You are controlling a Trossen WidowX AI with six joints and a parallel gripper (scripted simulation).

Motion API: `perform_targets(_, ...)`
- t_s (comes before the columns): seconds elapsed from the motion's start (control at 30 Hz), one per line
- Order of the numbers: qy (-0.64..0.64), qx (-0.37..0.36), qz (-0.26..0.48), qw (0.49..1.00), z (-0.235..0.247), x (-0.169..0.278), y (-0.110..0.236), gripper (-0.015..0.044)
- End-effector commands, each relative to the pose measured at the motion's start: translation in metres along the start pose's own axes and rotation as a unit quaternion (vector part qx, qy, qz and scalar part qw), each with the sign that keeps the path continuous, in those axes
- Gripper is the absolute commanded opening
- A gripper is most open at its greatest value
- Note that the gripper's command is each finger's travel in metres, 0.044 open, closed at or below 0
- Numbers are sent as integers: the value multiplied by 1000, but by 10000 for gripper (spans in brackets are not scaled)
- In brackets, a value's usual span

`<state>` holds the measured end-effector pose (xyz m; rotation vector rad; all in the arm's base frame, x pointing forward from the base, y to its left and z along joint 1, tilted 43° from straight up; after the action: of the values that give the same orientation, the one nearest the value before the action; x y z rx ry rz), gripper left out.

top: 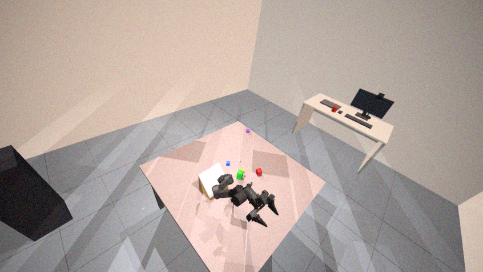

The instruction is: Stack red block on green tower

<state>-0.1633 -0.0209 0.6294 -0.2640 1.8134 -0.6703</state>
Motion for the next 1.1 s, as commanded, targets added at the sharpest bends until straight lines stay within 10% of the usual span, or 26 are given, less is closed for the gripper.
perform_targets(0.0, -1, -61, -15, 998, 61, -20, -11, 440)
perform_targets(0.43, 82, -285, -8, 955, 272, -39, -1, 440)
perform_targets(1.07, 159, -517, 129, 831, 494, 14, 102, 440)
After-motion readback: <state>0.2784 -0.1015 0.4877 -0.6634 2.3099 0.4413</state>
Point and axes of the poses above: the point midway between the two fingers, 35 mm back from their tips, its own y axis back along the fingers, its own z axis across the jaws, x = y × z, the point moved 7 cm from there along y, back along the fingers, and after that the axes turned 13 degrees about y, right-handed, at the moved point
